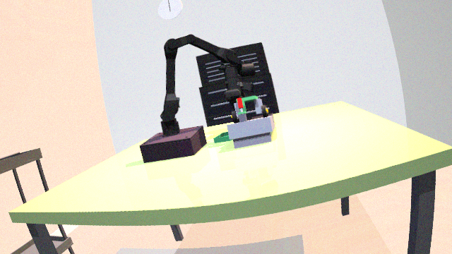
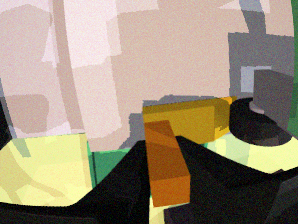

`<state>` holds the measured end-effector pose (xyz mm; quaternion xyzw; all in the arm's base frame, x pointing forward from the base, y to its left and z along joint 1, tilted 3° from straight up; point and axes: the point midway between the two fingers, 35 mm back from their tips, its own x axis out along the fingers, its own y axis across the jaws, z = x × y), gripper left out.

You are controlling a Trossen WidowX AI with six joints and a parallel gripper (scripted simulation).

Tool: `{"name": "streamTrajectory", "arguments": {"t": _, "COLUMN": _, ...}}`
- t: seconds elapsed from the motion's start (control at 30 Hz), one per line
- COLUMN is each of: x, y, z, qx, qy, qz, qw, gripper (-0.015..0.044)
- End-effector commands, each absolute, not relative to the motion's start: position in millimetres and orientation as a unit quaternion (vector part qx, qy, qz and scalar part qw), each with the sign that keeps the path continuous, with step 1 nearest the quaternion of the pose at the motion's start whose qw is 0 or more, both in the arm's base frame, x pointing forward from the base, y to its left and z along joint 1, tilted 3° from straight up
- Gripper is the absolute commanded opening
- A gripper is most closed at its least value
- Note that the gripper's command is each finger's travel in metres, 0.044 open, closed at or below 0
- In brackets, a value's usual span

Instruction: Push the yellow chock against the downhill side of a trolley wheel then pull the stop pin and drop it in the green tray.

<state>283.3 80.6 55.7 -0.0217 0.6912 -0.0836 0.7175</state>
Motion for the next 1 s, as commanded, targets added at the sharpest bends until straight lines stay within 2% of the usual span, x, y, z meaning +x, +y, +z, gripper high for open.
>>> {"name": "streamTrajectory", "arguments": {"t": 0.0, "x": 283, "y": 81, "z": 56, "qx": -0.022, "qy": 0.691, "qz": -0.084, "qw": 0.717, "gripper": 0.0}}
{"name": "streamTrajectory", "arguments": {"t": 0.2, "x": 283, "y": 81, "z": 56, "qx": -0.022, "qy": 0.691, "qz": -0.084, "qw": 0.717, "gripper": 0.0}}
{"name": "streamTrajectory", "arguments": {"t": 0.43, "x": 283, "y": 81, "z": 56, "qx": -0.022, "qy": 0.691, "qz": -0.084, "qw": 0.717, "gripper": 0.0184}}
{"name": "streamTrajectory", "arguments": {"t": 0.97, "x": 281, "y": 88, "z": 94, "qx": -0.024, "qy": 0.69, "qz": -0.085, "qw": 0.719, "gripper": 0.019}}
